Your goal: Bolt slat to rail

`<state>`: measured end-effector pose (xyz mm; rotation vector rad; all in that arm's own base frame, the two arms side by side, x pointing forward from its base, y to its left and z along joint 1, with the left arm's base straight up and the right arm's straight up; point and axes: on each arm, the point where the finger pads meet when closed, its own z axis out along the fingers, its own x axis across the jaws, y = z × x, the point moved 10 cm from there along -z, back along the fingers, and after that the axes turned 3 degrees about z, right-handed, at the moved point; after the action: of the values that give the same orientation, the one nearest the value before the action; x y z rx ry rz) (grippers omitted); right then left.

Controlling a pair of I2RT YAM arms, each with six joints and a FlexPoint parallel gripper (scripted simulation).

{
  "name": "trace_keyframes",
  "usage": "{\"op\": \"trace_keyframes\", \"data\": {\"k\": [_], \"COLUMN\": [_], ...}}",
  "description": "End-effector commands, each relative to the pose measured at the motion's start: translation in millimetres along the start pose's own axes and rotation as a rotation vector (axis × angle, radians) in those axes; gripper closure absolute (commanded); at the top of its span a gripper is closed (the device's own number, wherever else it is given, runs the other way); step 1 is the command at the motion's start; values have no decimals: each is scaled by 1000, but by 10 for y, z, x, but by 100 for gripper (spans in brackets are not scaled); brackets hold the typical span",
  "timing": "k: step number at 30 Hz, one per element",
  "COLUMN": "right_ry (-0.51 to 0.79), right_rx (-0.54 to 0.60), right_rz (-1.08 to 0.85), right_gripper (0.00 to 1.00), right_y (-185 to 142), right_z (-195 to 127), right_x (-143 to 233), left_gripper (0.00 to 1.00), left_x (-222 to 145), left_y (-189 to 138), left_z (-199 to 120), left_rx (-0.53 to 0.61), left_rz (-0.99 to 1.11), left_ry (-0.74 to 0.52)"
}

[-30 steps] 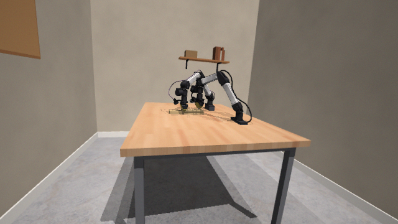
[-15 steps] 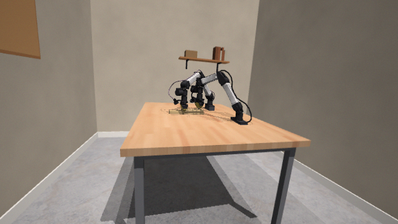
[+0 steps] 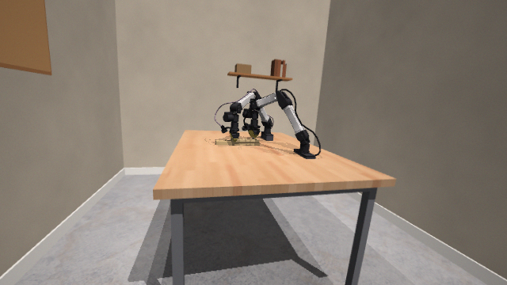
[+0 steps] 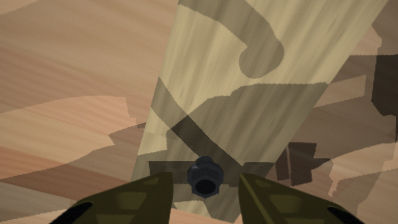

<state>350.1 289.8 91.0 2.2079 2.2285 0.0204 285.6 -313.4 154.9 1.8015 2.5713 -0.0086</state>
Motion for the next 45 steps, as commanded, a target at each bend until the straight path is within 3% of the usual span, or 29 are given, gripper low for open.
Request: {"op": "trace_keyframes", "data": {"k": [1,25,26,34,45], "right_ry": [11,11,11,11,11], "right_rx": [-12,-12,-12,-12,-12], "right_rz": [3,3,3,3,3], "right_gripper": [33,33,33,33,33], "right_y": [16,16,16,16,16], "right_z": [-53,-53,-53,-53,-53], "right_x": [6,6,6,6,6], "left_gripper": [64,64,75,86,86], "left_x": [-10,-11,-10,-6,-6], "left_y": [-5,-5,-5,-7,-7], "left_z": [37,94,66,-19,-19], "left_rx": [-6,-6,-6,-6,-6], "left_rz": [0,0,0,2,2], "left_ry": [-2,-2,-5,-13,-13]}}
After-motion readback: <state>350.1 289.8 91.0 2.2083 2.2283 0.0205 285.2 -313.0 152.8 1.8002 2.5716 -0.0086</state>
